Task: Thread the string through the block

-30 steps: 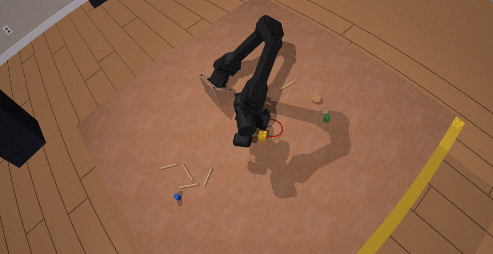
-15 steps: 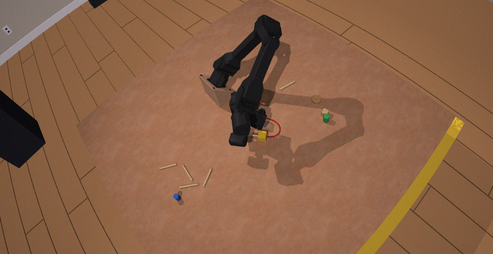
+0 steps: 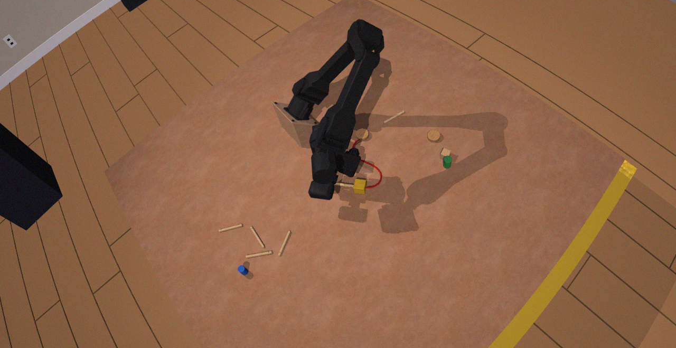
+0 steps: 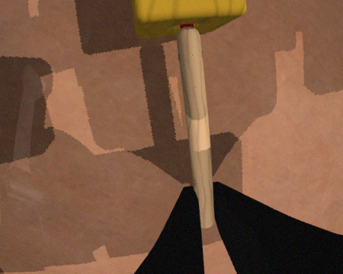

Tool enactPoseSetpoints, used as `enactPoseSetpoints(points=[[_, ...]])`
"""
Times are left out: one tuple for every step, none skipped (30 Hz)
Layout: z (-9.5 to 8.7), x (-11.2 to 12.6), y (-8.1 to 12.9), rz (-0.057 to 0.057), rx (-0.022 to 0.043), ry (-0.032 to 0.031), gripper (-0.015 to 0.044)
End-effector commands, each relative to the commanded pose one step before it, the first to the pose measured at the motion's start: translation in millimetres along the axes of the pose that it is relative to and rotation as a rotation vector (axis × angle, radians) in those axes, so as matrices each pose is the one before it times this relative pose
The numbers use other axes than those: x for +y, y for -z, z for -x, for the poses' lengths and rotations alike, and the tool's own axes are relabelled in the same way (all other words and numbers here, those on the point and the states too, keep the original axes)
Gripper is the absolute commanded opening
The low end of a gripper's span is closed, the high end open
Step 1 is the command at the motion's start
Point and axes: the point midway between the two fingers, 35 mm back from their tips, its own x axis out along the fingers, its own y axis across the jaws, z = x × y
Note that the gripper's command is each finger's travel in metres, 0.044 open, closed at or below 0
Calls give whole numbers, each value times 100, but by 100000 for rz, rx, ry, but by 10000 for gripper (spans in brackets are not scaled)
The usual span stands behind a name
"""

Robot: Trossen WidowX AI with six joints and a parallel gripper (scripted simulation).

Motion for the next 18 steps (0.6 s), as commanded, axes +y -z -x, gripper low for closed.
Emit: enactPoseSetpoints(points=[[-89,388,601,128,623,-149,0],[15,20,114,11,27,64,0],[13,12,115,7,-8,54,0],[11,8,117,39,-7,57,0],[8,6,120,3,-23,70,0],[4,5,117,-14,-26,85,0],[-4,-61,63,-10,-17,62,0],[-5,-60,74,-11,-21,81,0],[-7,-57,79,-21,-26,98,0],[-14,-66,106,-28,-27,148,0],[-18,-61,114,-27,-1,179,0],[-19,-44,104,-19,15,185,0],[-18,-25,89,-11,16,182,0],[-18,-13,83,-5,16,185,0],[-18,-3,80,-1,18,188,0],[-17,0,81,-47,27,193,0],[-14,-6,81,34,2,192,0],[-9,-6,84,54,8,189,0]])
